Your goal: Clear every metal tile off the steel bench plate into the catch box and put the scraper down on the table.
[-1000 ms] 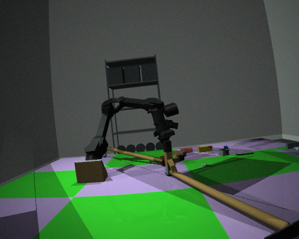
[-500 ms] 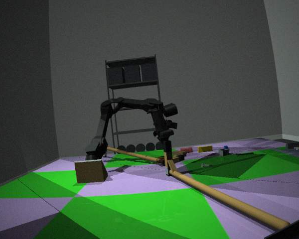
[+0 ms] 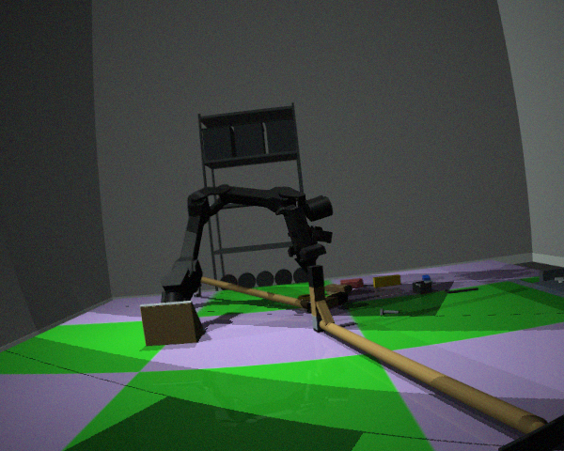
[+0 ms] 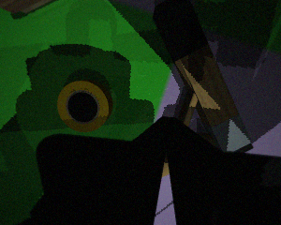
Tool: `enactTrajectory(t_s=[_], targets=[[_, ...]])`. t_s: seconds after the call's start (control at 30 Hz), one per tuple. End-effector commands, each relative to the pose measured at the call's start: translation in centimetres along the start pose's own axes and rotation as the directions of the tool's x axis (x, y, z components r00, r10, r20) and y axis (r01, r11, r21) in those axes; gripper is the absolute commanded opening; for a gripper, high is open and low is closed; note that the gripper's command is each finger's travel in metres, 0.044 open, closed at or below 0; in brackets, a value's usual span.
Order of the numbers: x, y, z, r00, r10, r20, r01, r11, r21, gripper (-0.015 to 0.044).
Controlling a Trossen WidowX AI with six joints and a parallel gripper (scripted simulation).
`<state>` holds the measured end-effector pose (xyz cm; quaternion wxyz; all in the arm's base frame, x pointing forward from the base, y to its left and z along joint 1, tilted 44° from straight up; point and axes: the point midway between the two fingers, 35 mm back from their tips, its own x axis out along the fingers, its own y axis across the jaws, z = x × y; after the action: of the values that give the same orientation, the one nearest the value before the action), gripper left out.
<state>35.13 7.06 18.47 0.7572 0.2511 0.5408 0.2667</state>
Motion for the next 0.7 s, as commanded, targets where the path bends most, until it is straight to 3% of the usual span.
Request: enactTrajectory(t_s=[0.0,0.67], targets=[[-0.2,0.9,0.1,1.0,-0.002,0.006,0.002,1.0,-0.001,0.0],[-0.3,4.1,0.0,1.0,0.009,0.012,-0.009,1.0,0.0,0.0]])
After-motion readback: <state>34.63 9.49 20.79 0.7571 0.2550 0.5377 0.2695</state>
